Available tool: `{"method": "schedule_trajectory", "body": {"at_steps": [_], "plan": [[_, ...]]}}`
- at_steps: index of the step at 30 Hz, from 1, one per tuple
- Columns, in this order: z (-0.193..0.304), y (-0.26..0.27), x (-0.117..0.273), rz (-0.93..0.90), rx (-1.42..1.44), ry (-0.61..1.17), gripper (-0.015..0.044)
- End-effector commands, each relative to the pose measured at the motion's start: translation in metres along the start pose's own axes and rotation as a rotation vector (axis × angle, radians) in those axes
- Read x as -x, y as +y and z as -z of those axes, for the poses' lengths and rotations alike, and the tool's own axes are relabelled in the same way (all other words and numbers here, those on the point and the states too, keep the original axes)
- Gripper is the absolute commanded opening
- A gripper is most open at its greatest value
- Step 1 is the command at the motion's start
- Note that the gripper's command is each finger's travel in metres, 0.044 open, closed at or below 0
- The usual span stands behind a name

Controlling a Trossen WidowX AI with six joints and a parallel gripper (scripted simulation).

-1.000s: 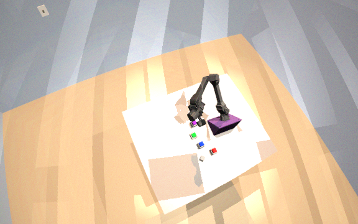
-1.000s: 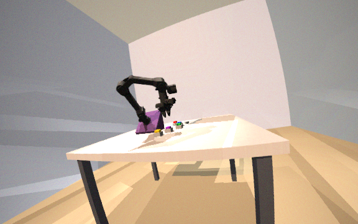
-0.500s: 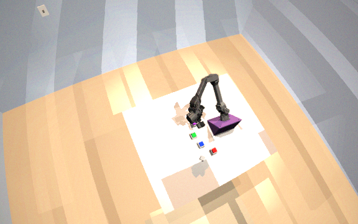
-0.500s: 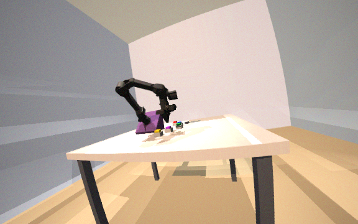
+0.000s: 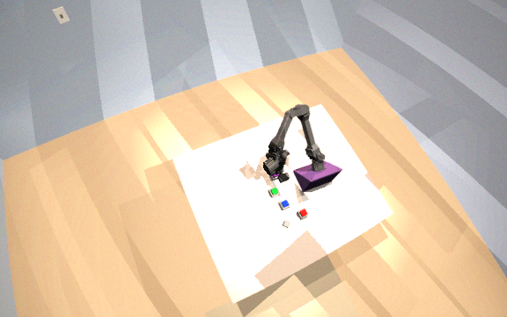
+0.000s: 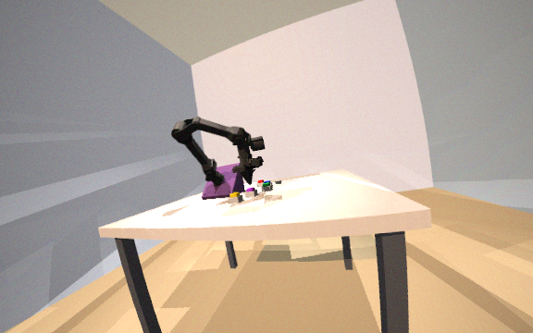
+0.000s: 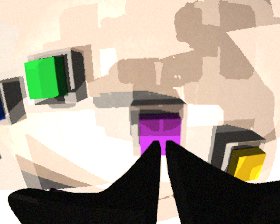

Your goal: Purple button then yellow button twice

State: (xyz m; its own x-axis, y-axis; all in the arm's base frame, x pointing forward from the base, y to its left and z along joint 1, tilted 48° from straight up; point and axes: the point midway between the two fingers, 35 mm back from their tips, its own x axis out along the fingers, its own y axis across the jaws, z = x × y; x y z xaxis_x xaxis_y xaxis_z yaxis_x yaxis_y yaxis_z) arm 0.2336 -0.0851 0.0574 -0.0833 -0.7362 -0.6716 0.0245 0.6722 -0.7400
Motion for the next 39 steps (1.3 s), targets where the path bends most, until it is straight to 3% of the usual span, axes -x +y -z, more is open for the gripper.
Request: {"method": "schedule_trajectory", "body": {"at_steps": [1, 31, 35, 39], "plan": [[0.002, 0.0, -0.008, 0.006, 0.01, 0.002, 0.002], [0.002, 0.0, -0.023, 0.008, 0.01, 0.003, 0.002], [0.002, 0.0, 0.007, 0.006, 0.01, 0.003, 0.002], [0.002, 0.0, 0.01, 0.006, 0.01, 0.003, 0.002]]}}
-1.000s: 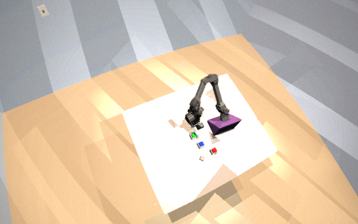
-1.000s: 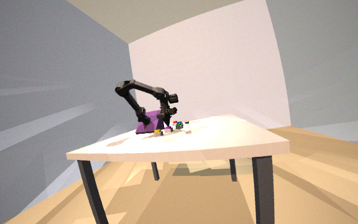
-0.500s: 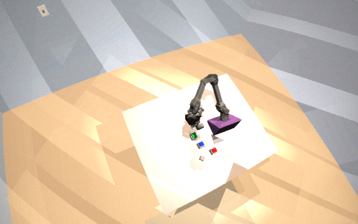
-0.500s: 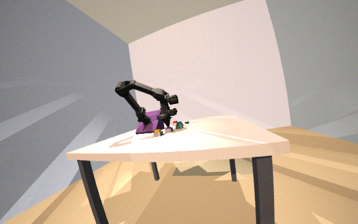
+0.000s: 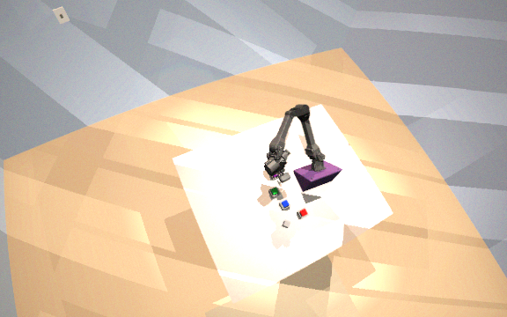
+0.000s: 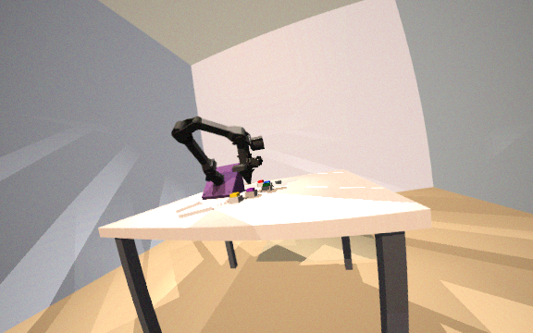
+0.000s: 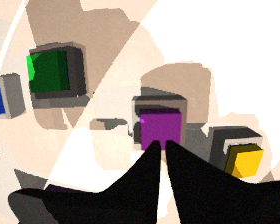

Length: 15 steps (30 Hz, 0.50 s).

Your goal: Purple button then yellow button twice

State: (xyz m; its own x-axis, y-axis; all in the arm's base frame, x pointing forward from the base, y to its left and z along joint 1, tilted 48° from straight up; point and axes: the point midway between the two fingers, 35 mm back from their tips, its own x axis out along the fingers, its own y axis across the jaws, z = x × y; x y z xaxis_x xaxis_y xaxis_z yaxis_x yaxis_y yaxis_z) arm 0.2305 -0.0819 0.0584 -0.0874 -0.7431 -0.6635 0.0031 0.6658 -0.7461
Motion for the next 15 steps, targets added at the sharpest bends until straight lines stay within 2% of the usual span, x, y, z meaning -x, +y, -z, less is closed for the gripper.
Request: {"method": "schedule_trajectory", "body": {"at_steps": [1, 6, 12, 15], "plan": [[-0.002, -0.001, 0.009, -0.005, -0.01, -0.001, 0.002], [-0.002, -0.001, 0.066, -0.008, -0.009, -0.001, 0.002], [-0.001, -0.003, 0.069, -0.007, -0.009, -0.001, 0.002], [0.009, -0.034, 0.069, -0.01, -0.008, -0.001, 0.002]]}}
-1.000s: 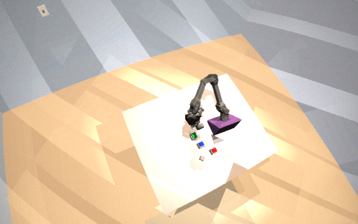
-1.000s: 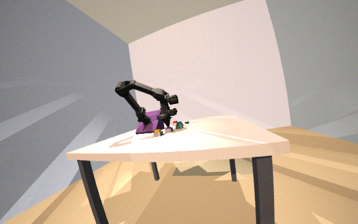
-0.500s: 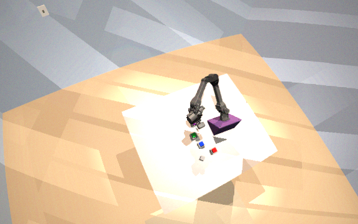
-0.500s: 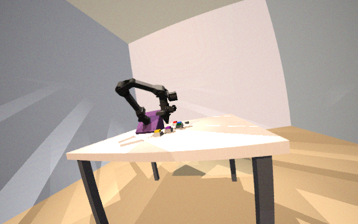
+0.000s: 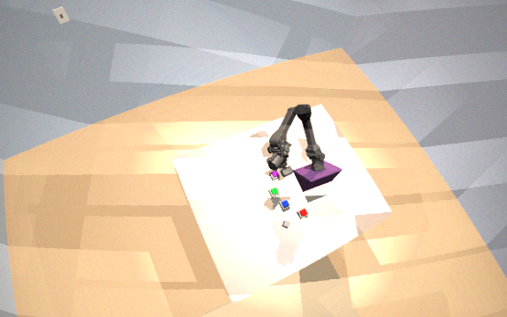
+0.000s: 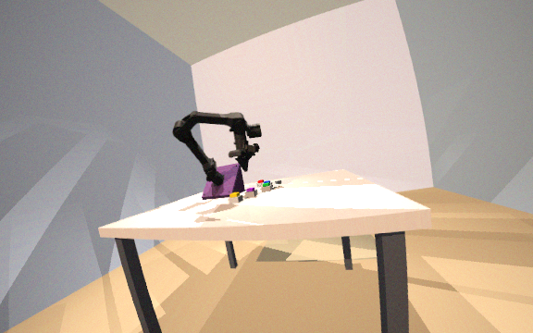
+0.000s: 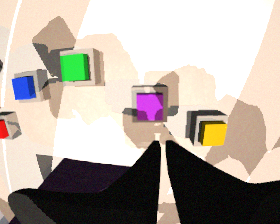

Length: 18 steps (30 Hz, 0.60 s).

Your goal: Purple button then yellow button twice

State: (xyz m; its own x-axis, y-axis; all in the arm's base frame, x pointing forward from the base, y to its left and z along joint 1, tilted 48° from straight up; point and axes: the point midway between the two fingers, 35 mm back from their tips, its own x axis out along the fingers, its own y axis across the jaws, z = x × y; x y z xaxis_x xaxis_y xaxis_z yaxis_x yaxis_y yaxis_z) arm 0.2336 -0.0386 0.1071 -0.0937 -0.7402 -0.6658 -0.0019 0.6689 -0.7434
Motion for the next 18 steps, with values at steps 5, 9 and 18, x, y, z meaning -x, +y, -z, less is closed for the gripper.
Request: {"method": "schedule_trajectory", "body": {"at_steps": [5, 9, 18], "plan": [[0.036, -0.08, 0.003, 0.0, -0.013, -0.005, 0.002], [0.037, -0.082, 0.003, 0.0, -0.013, -0.005, 0.002], [0.037, -0.083, -0.058, 0.003, -0.015, -0.007, 0.002]]}}
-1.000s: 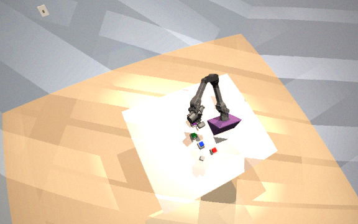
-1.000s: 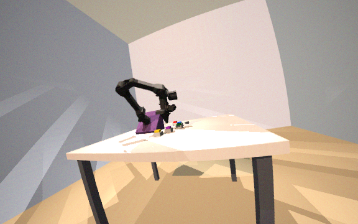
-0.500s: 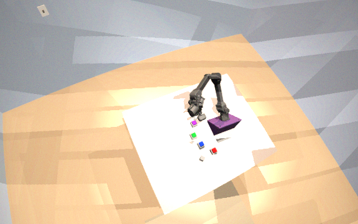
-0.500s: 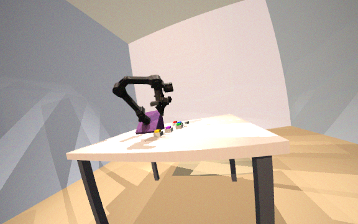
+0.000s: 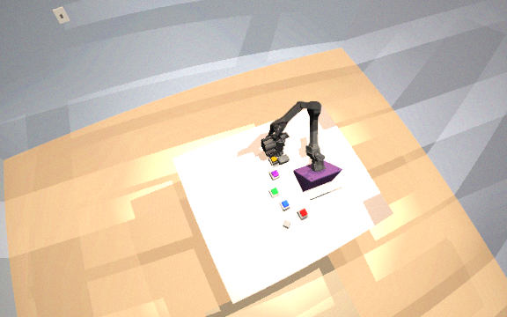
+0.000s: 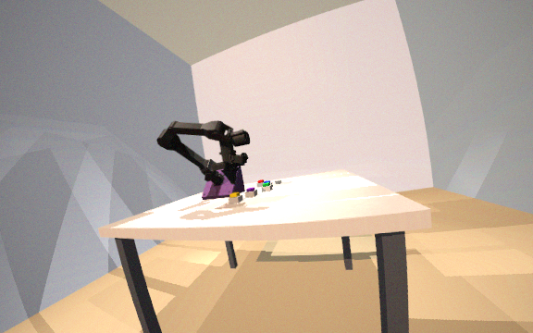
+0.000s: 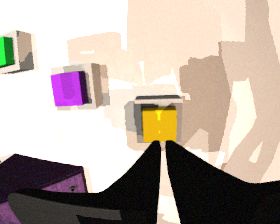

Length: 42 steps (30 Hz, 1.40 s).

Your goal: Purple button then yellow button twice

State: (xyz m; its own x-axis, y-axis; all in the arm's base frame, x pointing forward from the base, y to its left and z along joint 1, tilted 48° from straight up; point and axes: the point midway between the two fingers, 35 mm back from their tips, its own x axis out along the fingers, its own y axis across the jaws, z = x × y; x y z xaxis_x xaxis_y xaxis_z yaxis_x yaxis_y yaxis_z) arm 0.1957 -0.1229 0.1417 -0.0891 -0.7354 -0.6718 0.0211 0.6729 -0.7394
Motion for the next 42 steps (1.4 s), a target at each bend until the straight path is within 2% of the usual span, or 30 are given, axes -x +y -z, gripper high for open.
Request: {"method": "schedule_trajectory", "body": {"at_steps": [1, 24, 42], "plan": [[0.003, -0.001, -0.015, 0.011, 0.007, -0.002, 0.002], [0.003, -0.002, -0.047, 0.012, 0.007, -0.002, 0.002], [0.003, -0.002, -0.048, 0.013, 0.007, -0.002, 0.002]]}}
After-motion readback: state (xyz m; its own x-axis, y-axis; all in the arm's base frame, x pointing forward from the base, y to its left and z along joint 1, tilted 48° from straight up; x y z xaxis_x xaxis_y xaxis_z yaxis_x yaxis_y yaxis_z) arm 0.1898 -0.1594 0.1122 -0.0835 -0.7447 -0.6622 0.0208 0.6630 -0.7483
